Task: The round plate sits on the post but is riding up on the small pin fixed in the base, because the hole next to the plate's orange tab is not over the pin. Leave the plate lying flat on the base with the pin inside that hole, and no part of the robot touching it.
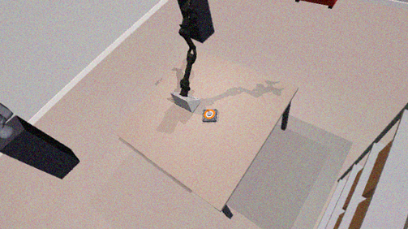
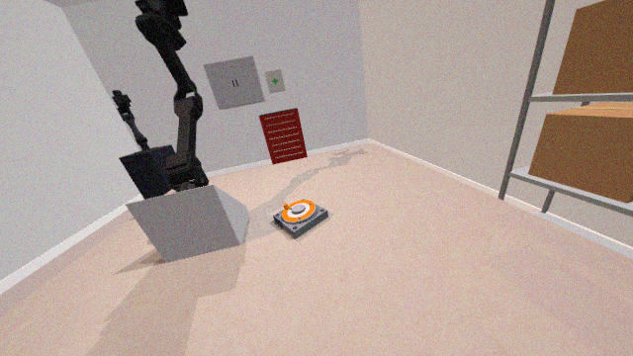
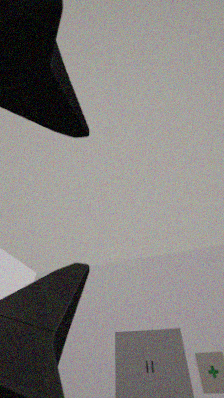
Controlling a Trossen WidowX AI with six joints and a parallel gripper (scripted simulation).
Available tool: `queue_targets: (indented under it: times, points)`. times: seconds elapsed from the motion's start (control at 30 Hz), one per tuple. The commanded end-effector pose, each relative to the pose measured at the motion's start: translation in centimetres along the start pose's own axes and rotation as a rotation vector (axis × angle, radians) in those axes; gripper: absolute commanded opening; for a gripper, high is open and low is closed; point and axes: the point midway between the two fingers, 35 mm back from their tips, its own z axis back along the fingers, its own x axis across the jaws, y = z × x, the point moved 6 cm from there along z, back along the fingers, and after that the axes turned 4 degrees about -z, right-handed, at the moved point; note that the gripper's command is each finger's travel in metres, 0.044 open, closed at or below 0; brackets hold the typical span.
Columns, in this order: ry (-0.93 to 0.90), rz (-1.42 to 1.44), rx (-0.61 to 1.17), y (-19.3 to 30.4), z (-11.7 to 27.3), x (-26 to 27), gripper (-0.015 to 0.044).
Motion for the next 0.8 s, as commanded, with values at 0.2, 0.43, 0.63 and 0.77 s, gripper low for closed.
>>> queue_targets:
  times: [0.2, 0.43, 0.63, 0.77]
  points:
    - [-0.353, -0.198, 0.04, -1.1, 3.7, 9.7, 0.0216]
    - [-0.628, -0.381, 0.057, -4.9, 8.2, 17.4, 0.0033]
    - [-0.892, -0.564, 0.074, -8.7, 13.4, 22.6, 0.0]
    - [-1.071, -0.684, 0.086, -11.7, 17.2, 25.2, 0.0]
